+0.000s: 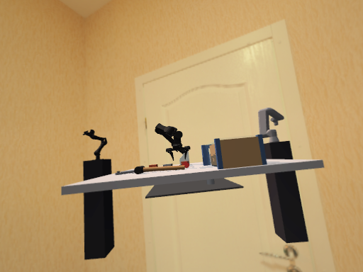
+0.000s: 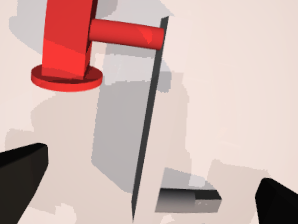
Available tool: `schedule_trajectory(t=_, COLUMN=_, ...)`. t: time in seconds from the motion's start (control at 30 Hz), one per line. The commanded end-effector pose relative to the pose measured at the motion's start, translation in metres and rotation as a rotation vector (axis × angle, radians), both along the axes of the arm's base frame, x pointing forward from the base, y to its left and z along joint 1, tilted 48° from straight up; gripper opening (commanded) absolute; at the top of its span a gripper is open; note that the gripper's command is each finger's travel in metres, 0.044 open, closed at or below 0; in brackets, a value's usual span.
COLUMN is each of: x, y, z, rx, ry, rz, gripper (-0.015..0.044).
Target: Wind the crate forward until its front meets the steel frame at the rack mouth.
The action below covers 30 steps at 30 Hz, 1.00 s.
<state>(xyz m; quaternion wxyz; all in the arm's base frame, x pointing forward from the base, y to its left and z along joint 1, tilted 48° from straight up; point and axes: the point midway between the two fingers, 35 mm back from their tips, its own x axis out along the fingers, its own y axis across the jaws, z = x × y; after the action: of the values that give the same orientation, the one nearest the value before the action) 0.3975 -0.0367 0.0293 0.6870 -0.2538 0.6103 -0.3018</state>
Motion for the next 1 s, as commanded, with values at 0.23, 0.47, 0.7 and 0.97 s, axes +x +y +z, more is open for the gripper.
schedule_trajectory(t=0.23, x=0.002, y=-0.025, z=-0.025, rx=-0.012, ry=-0.008, rz=-0.008, gripper=0.0440)
schedule_trajectory(t=0.47, x=0.003, y=-0.031, z=-0.031, rx=-0.012, ry=-0.009, rz=-0.008, gripper=0.0440)
schedule_trajectory(t=0.7, x=0.003, y=-0.038, z=-0.038, rx=-0.013, ry=-0.009, rz=-0.008, gripper=0.0440)
schedule_trajectory(t=0.97, x=0.006, y=-0.039, z=-0.037, rx=-0.007, ry=-0.020, rz=-0.011, gripper=0.0420)
